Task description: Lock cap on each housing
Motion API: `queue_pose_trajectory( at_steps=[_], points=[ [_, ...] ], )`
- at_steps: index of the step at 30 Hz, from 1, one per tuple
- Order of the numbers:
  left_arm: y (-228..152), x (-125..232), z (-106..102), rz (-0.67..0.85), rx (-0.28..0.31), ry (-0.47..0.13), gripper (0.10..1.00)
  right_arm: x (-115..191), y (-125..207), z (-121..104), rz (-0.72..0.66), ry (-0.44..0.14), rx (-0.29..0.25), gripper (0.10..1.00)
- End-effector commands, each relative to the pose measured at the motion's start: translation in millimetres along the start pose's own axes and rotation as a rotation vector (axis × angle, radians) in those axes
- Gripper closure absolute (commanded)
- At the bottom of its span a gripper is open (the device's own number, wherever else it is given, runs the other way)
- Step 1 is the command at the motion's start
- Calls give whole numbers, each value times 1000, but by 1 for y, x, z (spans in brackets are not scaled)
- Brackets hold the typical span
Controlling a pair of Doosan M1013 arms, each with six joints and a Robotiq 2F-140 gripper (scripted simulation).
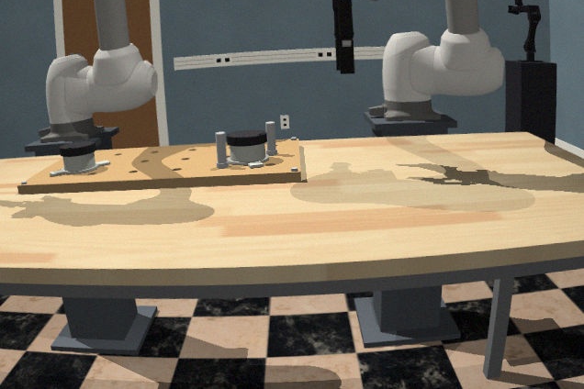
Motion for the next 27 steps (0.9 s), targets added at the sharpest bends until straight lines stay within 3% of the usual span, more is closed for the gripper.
queue_pose_trajectory(
  at_steps=[1,27],
  points=[
    [1,13,-4,74,3,4,403,0,0,1,0,1,0,98],
    [5,84,-31,481,4,4,403,0,0,1,0,1,0,98]
  ],
)
Point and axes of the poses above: on each arm, the point where the finger pads meet when closed, its own z axis back along the fingers, its own y axis across the jaws, x = y × z, the point moved 4 cm from there along z, back along the fingers, and after that the axes turned 6 degrees about -z, right-handed, at the moved point
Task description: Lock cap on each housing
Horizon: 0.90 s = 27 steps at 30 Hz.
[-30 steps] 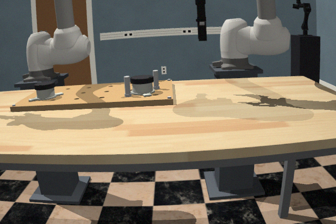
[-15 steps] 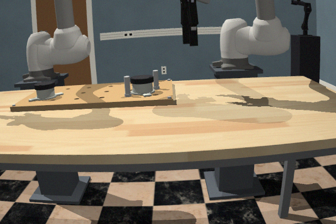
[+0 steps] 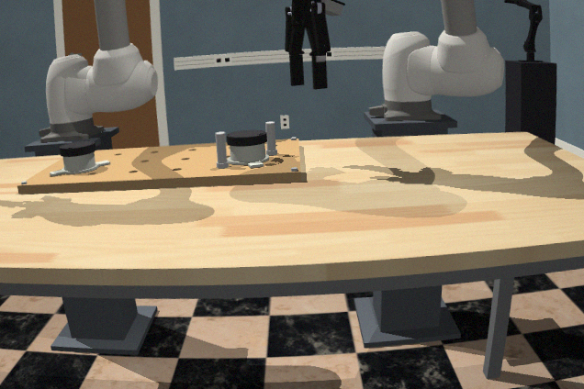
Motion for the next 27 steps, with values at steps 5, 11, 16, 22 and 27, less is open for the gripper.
queue_pose_trajectory(
  at_steps=[5,11,16,22,27],
  points=[
    [-13,32,-12,182,1,-1,403,0,0,1,0,1,0,98],
    [-19,46,-18,281,2,0,403,0,0,1,0,1,0,98],
    [-21,52,-20,318,2,0,403,0,0,1,0,1,0,98],
    [-32,79,-31,471,1,-1,403,0,0,1,0,1,0,98],
    [-36,90,-35,546,2,-1,403,0,0,1,0,1,0,98]
  ],
)
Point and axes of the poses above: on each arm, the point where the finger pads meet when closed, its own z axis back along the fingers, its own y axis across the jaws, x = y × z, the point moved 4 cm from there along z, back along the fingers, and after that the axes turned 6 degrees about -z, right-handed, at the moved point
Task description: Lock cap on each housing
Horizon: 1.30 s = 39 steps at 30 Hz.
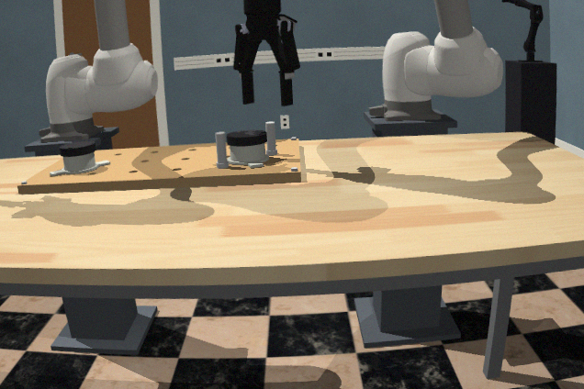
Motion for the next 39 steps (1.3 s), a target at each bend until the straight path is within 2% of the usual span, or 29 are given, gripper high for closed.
queue_pose_trajectory(
  at_steps=[1,4,12,20,39],
  points=[
    [-12,11,-5,101,7,0,403,0,0,1,0,1,0,98],
    [-12,12,-5,105,7,0,403,0,0,1,0,1,0,98],
    [-36,32,-17,272,5,-1,403,0,0,1,0,1,0,98],
    [-35,32,-17,279,6,-1,403,0,0,1,0,1,0,98],
    [-35,32,-49,279,4,-1,403,0,0,1,0,1,0,98]
  ],
)
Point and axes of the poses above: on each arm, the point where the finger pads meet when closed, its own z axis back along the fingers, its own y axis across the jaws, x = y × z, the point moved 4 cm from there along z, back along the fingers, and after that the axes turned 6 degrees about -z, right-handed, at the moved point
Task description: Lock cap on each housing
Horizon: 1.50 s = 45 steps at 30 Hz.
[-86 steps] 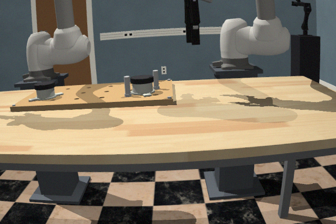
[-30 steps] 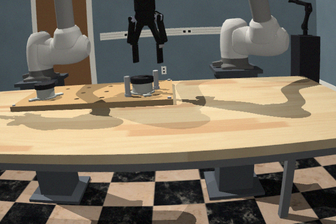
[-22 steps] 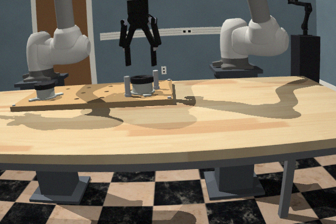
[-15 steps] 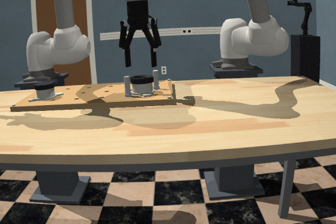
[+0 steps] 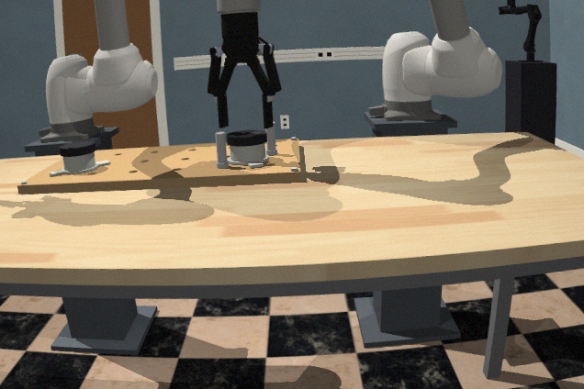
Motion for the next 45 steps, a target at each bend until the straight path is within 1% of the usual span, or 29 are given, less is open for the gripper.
queue_pose_trajectory(
  at_steps=[1,15,28,29,44,45],
  points=[
    [0,0,-6,0,0,-2,403,0,0,1,0,1,0,98],
    [0,0,-26,0,-1,-1,403,0,0,1,0,1,0,98],
    [0,0,-22,0,-1,-2,403,0,0,1,0,1,0,98],
    [0,0,-22,0,-1,-2,999,0,0,1,0,1,0,98],
    [0,0,-22,0,-1,-2,999,0,0,1,0,1,0,98],
    [0,0,-22,-19,-1,-2,999,0,0,1,0,1,0,98]
  ],
)
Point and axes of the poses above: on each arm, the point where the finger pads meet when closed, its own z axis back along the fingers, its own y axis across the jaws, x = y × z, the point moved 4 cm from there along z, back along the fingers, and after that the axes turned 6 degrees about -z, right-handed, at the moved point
